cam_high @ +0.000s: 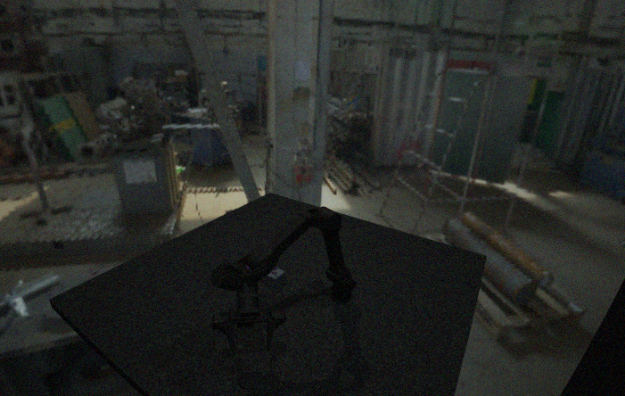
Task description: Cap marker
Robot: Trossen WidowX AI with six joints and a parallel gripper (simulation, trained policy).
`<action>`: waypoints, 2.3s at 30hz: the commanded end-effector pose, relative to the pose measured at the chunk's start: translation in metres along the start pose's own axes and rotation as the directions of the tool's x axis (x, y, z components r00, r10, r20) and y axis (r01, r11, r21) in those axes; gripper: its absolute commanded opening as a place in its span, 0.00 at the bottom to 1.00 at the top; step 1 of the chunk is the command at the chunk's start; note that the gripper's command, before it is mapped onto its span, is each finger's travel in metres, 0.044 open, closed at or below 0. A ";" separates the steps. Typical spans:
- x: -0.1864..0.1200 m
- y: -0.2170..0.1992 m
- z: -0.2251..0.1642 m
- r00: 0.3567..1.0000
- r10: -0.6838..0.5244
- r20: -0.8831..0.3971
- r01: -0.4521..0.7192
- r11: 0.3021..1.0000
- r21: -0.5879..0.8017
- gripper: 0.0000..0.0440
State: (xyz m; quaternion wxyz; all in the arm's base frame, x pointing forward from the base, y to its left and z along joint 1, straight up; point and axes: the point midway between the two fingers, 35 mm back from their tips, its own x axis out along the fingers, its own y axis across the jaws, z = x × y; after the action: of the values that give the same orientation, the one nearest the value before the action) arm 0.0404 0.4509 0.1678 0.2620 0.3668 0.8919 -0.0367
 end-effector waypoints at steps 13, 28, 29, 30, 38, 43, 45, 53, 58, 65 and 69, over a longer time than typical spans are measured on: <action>-0.031 0.012 0.021 0.997 0.022 0.069 -0.025 0.999 0.041 0.59; -0.076 0.029 0.041 0.988 0.060 0.145 -0.072 0.995 0.074 0.67; -0.079 0.030 0.042 0.987 0.063 0.150 -0.075 0.994 0.076 0.68; -0.082 0.031 0.044 0.986 0.066 0.156 -0.079 0.994 0.078 0.68; -0.110 0.038 0.060 0.975 0.091 0.204 -0.113 0.989 0.095 0.72; -0.129 0.042 0.072 0.966 0.107 0.237 -0.135 0.985 0.105 0.74; -0.137 0.044 0.077 0.961 0.113 0.251 -0.144 0.984 0.109 0.74; -0.168 0.048 0.097 0.942 0.134 0.306 -0.178 0.977 0.121 0.75; -0.188 0.049 0.110 0.929 0.144 0.342 -0.198 0.972 0.127 0.75; -0.215 0.048 0.128 0.907 0.155 0.391 -0.222 0.966 0.133 0.75; -0.230 0.047 0.138 0.894 0.159 0.420 -0.235 0.963 0.136 0.74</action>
State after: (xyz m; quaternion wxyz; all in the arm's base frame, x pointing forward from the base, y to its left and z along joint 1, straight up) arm 0.2597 0.3114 0.1724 0.3999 0.4630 0.7745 -0.1608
